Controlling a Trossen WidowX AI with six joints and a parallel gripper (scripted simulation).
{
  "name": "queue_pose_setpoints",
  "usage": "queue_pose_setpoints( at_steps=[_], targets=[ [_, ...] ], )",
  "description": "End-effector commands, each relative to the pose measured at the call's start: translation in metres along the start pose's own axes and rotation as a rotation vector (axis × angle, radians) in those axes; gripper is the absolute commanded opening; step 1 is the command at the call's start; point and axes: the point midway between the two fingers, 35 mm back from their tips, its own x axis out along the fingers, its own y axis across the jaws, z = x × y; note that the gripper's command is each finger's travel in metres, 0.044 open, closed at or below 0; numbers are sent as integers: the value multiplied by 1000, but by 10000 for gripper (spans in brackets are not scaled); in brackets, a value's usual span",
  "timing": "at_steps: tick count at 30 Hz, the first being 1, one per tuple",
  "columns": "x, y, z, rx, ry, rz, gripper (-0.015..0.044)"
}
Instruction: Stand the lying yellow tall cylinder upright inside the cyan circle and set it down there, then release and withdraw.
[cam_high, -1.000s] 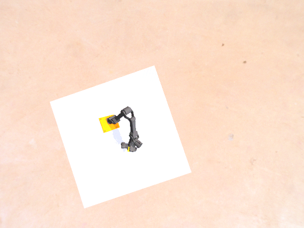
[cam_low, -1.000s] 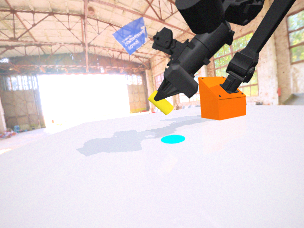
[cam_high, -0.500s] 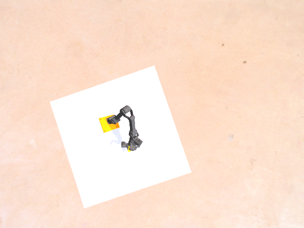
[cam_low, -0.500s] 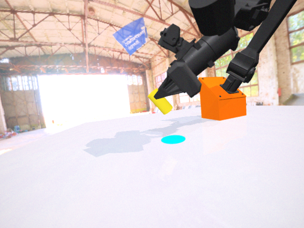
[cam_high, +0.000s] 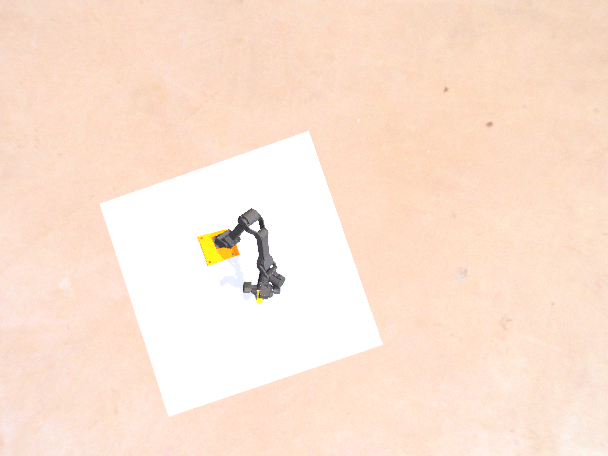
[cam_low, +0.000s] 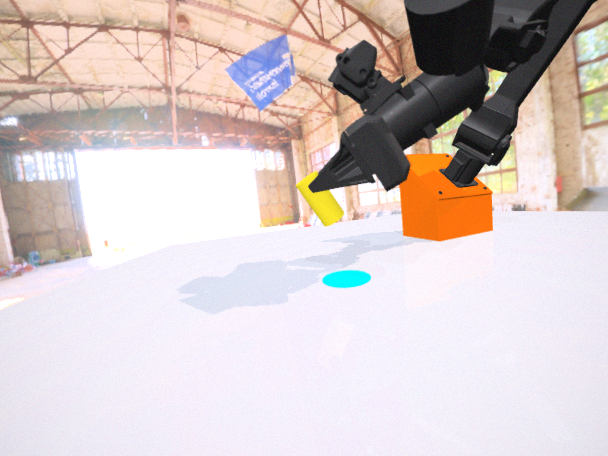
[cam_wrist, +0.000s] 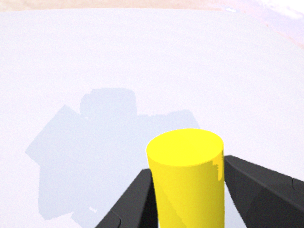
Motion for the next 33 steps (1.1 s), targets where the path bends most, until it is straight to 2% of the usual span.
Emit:
queue_pose_setpoints(
  at_steps=[1, 33],
  targets=[
    [-4, 1, 4, 23, -40, 9, 105],
    [-24, 1, 8, 153, -236, 72, 105]
  ],
)
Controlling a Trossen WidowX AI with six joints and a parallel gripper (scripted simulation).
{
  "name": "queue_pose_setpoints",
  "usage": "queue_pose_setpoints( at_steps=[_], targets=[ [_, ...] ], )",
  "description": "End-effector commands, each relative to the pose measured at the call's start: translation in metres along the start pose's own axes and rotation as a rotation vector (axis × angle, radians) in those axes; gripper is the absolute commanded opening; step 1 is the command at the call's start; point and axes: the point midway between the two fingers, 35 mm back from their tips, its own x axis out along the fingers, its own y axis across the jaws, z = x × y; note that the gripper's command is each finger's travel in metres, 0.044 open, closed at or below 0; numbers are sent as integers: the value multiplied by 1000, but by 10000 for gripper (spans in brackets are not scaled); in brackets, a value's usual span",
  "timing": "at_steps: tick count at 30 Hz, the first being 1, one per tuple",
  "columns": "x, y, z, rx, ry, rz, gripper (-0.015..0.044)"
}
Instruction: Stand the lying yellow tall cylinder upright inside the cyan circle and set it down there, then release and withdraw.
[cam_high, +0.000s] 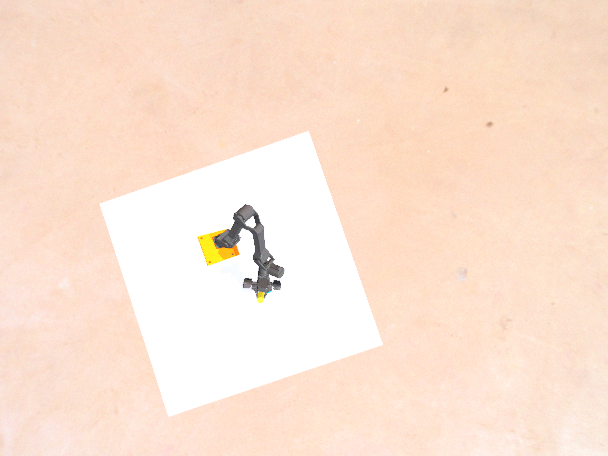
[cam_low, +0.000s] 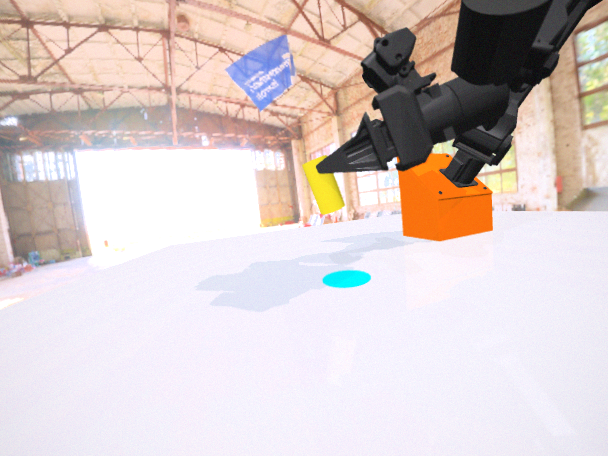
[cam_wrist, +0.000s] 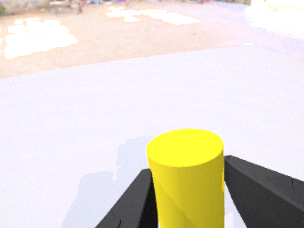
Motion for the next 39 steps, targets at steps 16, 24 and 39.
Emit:
queue_pose_setpoints(
  at_steps=[16, 24, 39],
  targets=[
    [-15, 0, 9, 104, -123, 47, 105],
    [-21, -2, 11, 147, -167, 67, 105],
    [-26, -3, 13, 178, -197, 80, 105]
  ],
)
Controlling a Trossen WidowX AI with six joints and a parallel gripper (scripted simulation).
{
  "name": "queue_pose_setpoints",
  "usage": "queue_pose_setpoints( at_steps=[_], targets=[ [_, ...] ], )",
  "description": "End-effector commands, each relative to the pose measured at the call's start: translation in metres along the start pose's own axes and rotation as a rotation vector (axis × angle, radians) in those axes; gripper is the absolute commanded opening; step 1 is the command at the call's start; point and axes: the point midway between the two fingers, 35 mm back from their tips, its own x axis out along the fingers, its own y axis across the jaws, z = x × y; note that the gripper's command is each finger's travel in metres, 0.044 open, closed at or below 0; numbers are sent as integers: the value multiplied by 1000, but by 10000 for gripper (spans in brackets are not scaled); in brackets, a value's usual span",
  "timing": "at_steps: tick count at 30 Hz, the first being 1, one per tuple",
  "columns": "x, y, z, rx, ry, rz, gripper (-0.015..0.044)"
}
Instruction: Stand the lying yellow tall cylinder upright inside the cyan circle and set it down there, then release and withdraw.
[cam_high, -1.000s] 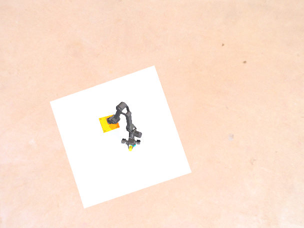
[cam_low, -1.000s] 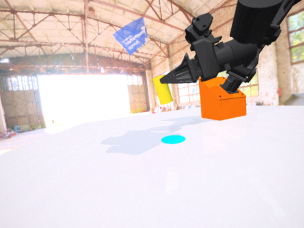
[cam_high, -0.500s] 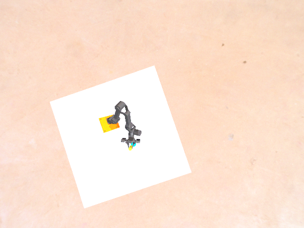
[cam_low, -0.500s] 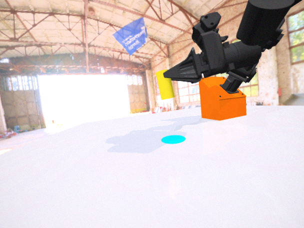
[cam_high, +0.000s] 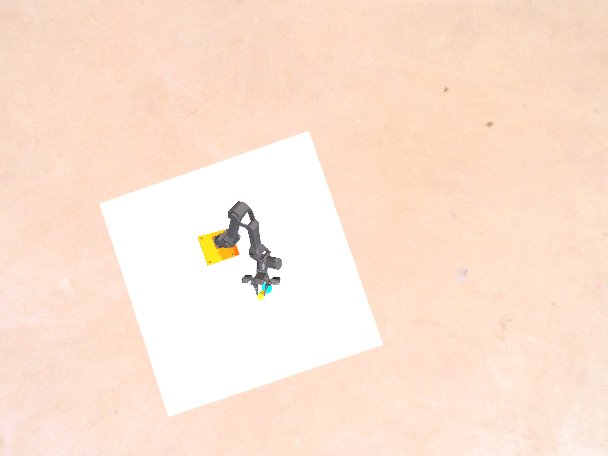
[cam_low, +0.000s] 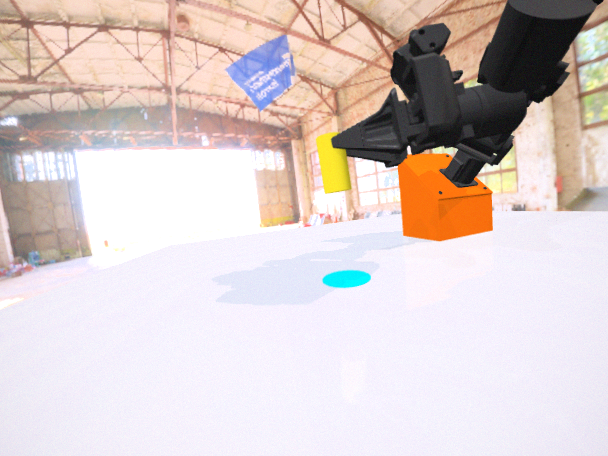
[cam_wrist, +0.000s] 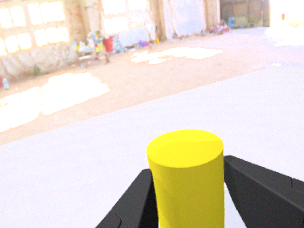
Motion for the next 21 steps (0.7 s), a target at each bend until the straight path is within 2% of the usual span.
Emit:
queue_pose_setpoints(
  at_steps=[1, 11, 21],
  targets=[
    [-1, 1, 3, 12, -12, 3, 105],
    [-1, 1, 2, 12, -11, 3, 105],
    [5, 4, -24, 15, -7, -2, 105]
  ],
)
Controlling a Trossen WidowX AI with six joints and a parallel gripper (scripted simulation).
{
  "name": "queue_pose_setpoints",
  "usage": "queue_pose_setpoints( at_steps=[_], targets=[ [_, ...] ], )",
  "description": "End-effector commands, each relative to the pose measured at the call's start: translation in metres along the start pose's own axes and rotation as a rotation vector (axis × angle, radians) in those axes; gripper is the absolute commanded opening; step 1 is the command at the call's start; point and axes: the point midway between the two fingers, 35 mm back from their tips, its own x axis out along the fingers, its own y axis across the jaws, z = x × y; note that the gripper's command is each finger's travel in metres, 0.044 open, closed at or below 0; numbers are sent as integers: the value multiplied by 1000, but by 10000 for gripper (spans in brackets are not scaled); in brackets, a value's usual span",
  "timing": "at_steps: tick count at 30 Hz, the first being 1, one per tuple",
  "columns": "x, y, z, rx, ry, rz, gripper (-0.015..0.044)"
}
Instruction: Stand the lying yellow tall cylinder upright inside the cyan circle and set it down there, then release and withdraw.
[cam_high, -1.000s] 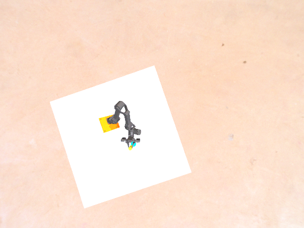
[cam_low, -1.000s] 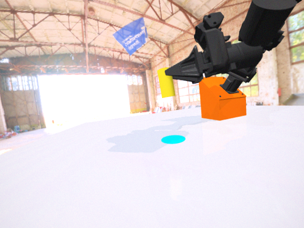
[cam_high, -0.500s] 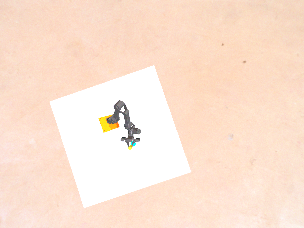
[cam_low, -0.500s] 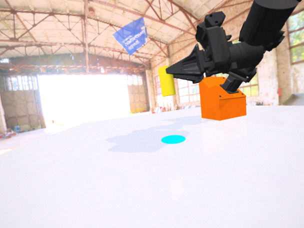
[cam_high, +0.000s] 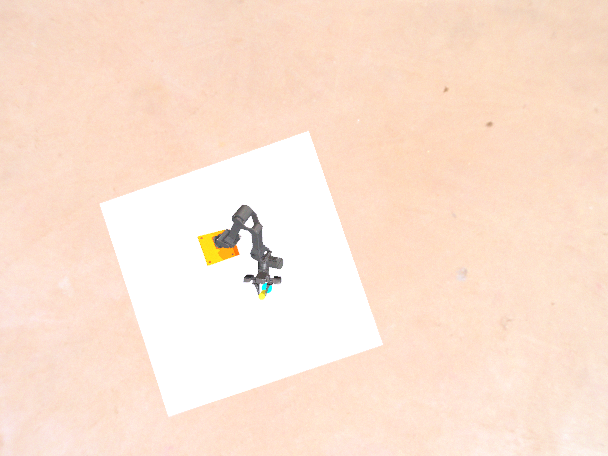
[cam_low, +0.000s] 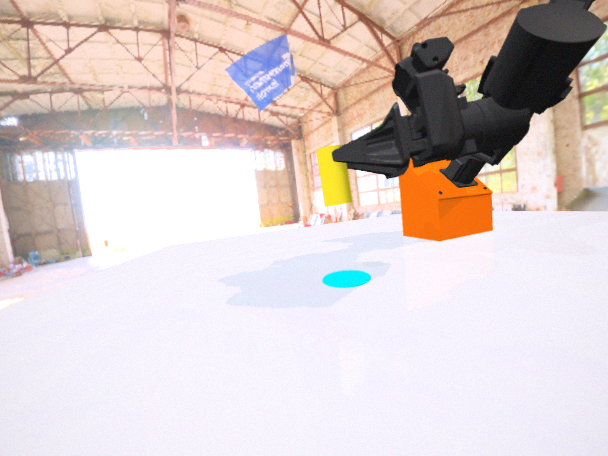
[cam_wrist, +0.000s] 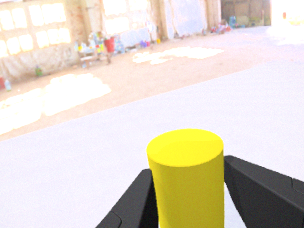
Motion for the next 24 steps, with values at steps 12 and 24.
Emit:
queue_pose_setpoints(
  at_steps=[12, 24],
  targets=[
    [5, -1, -43, 4, -4, -8, 105],
    [5, -4, -71, 2, -7, -4, 105]
  ],
)
